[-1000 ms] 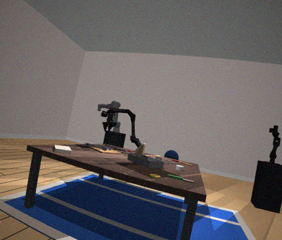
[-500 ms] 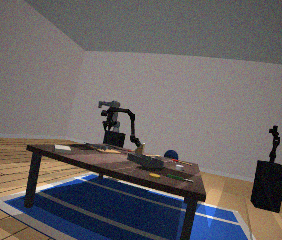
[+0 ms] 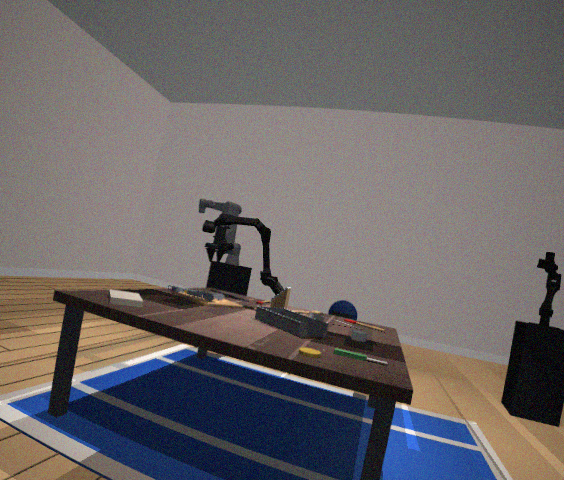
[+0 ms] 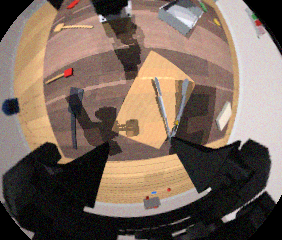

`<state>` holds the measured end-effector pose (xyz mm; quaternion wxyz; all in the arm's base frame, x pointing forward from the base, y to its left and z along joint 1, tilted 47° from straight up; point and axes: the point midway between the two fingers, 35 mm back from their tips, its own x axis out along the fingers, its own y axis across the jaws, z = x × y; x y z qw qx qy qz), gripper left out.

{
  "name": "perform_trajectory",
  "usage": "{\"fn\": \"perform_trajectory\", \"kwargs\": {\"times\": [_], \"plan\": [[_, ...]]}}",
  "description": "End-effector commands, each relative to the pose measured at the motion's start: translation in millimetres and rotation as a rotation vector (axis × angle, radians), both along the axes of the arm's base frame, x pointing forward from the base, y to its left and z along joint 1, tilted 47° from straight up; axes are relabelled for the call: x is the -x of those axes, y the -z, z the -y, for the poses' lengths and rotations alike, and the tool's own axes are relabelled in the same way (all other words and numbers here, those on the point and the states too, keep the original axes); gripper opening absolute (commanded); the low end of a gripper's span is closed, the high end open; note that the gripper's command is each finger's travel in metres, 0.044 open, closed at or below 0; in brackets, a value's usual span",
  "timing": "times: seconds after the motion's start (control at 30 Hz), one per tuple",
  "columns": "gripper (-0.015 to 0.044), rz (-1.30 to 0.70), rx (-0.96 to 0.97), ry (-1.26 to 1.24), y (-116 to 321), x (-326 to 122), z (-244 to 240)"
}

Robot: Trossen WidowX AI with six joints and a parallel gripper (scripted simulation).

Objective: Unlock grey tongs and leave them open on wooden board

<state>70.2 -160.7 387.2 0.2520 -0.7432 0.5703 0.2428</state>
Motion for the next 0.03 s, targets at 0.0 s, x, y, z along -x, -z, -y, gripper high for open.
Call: {"fn": "perform_trajectory", "kwargs": {"times": [0.0], "plan": [[0.044,0.0,0.001,0.006,-0.3,0.9,-0.1]]}}
